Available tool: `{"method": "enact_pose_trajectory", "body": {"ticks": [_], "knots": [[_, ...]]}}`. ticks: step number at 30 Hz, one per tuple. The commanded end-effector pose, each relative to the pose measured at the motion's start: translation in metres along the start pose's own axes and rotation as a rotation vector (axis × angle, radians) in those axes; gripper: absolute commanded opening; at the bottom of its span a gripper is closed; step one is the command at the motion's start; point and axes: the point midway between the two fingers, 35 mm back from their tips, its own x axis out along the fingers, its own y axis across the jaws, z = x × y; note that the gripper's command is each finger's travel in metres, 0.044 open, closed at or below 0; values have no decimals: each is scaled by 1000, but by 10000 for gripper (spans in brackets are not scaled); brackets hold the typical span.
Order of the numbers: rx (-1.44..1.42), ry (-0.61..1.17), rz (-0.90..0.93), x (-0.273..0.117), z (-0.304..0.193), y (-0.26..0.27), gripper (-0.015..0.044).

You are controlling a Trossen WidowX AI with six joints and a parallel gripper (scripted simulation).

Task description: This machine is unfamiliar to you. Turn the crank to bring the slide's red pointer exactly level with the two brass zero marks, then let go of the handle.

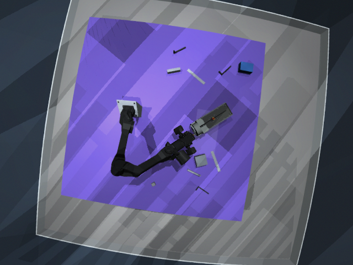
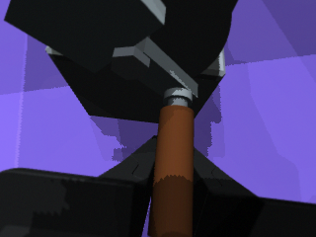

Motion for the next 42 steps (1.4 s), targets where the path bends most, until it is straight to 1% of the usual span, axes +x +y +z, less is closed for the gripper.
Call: {"method": "enact_pose_trajectory", "body": {"ticks": [1,42], "knots": [[-1,11,18,5,-5,6,0],[-1,11,18,6,-6,10,0]]}}
